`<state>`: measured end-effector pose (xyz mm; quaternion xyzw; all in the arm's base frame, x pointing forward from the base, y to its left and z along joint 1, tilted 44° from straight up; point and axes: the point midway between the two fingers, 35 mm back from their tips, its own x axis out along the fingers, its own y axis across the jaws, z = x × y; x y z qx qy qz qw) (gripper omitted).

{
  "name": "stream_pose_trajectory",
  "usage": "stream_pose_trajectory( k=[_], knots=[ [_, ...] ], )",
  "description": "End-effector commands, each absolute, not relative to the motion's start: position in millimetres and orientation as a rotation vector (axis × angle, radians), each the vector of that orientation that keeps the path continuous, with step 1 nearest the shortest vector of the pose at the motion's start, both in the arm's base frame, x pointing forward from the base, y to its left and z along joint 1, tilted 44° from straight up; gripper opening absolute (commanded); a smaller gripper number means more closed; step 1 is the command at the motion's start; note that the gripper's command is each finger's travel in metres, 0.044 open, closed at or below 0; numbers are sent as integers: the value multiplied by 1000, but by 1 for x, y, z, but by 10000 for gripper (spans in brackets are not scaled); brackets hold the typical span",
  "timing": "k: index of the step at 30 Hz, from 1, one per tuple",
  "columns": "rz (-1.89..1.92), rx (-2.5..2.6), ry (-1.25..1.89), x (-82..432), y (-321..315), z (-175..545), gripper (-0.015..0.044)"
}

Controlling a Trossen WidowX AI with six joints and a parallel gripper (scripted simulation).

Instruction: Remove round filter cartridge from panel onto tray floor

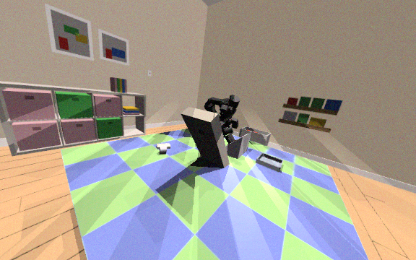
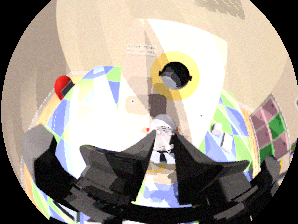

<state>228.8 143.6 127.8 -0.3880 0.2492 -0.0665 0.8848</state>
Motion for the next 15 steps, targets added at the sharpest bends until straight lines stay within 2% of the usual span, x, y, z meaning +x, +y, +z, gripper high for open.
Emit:
stream_pose_trajectory(
  k=[1, 6, 15],
  knots=[
    [-139, -804, 517, 229, 144, 129, 114],
    [-144, -797, 508, 227, 140, 126, 114],
    [-144, -796, 508, 257, 190, 176, 114]
  ],
)
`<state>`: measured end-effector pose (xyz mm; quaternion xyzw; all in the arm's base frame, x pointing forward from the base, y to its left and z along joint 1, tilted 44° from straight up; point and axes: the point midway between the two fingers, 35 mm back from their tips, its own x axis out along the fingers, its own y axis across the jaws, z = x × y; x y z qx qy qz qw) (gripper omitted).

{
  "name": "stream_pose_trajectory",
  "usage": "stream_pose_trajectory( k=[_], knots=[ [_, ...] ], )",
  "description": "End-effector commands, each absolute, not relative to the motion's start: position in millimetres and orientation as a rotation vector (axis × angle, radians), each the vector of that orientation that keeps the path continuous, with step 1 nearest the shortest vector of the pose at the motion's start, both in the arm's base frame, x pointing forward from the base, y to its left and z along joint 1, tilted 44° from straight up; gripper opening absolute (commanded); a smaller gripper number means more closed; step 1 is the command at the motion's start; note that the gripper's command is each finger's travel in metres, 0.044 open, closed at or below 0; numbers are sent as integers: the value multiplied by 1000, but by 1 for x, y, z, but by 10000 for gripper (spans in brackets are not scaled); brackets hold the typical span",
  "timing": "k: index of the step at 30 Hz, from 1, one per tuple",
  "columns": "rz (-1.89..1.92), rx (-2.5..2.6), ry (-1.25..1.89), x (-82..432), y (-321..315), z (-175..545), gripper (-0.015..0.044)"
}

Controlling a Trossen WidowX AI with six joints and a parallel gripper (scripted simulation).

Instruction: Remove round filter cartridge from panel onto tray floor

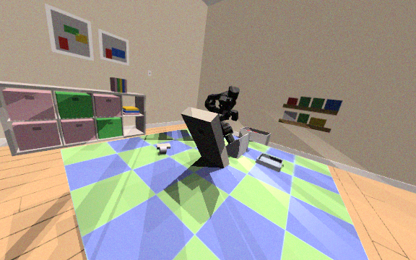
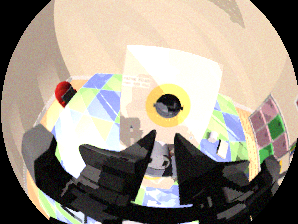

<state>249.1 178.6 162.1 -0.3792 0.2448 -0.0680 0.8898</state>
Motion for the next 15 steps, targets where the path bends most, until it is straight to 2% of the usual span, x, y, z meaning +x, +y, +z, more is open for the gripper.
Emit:
stream_pose_trajectory(
  k=[1, 2, 14, 15],
  knots=[
    [-144, -796, 508, 257, 190, 176, 114],
    [-144, -796, 508, 257, 190, 176, 114],
    [-141, -778, 505, 245, 240, 227, 429],
    [-142, -778, 513, 245, 238, 225, 403]
  ],
)
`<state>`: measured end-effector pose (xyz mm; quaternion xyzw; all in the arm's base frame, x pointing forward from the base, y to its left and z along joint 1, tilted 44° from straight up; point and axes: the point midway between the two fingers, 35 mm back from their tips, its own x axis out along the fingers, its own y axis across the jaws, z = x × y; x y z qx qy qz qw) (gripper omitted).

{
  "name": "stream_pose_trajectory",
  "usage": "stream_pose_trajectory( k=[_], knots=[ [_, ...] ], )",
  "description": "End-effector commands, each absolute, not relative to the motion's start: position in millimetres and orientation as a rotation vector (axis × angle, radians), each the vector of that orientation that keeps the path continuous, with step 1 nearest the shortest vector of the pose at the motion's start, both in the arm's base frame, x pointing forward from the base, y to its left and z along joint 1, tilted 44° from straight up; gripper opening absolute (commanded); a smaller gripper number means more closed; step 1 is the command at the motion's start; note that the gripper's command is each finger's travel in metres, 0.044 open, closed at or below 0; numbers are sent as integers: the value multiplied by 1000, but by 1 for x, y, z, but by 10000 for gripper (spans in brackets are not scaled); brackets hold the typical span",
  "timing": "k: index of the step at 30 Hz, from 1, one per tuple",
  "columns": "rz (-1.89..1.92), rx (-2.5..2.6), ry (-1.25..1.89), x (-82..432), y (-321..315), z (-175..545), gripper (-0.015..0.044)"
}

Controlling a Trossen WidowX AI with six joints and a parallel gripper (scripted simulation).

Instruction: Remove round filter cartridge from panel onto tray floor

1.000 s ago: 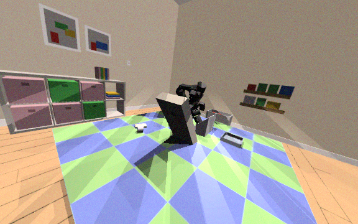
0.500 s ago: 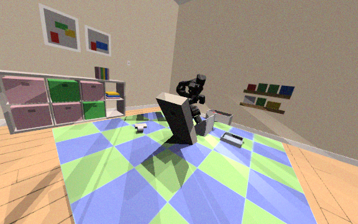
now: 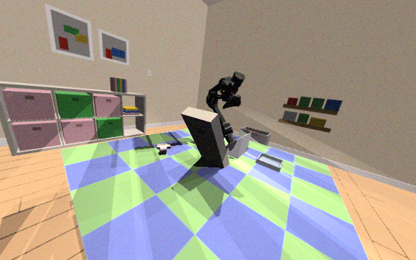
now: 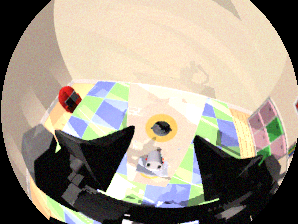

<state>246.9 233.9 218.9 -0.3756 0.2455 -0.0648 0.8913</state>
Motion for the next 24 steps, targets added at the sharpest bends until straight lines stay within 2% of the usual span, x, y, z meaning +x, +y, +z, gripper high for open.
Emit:
stream_pose_trajectory(
  k=[1, 4, 9, 24],
  knots=[
    [-148, -777, 537, 245, 233, 219, 376],
    [-197, -764, 682, 241, 203, 185, 305],
    [-317, -728, 908, 222, 151, 141, 305],
    [-321, -725, 918, 230, 143, 131, 305]
  ],
)
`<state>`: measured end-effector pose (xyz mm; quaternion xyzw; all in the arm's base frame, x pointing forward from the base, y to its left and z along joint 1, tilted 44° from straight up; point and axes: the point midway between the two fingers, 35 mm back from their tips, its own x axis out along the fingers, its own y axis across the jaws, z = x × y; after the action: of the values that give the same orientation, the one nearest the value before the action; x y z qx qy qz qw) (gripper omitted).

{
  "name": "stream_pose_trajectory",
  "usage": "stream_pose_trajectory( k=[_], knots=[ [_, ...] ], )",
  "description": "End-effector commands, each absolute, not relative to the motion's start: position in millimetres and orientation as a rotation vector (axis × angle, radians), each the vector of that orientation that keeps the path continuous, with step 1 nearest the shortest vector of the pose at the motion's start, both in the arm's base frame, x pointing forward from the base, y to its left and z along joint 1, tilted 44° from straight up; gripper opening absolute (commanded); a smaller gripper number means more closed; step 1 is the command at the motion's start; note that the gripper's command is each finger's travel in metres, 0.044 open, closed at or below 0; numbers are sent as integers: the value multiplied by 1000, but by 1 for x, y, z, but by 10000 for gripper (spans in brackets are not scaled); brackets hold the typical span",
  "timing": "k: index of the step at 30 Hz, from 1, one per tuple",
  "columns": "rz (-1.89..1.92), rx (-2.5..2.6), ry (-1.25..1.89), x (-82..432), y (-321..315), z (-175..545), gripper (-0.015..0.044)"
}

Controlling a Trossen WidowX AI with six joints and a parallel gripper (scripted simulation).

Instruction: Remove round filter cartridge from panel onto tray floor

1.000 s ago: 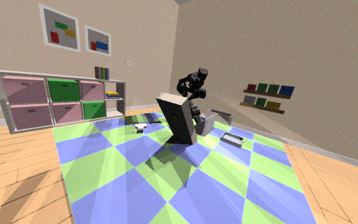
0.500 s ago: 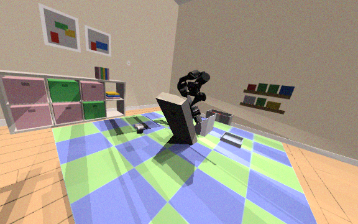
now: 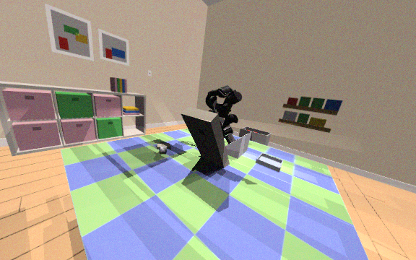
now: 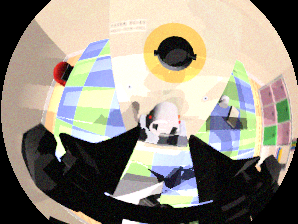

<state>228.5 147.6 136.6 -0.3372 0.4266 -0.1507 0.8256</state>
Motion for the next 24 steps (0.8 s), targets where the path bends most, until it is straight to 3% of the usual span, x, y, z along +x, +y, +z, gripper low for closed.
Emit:
stream_pose_trajectory(
  k=[1, 24],
  knots=[
    [-321, -725, 918, 231, 142, 130, 305],
    [-324, -725, 914, 251, 122, 110, 305]
  ],
)
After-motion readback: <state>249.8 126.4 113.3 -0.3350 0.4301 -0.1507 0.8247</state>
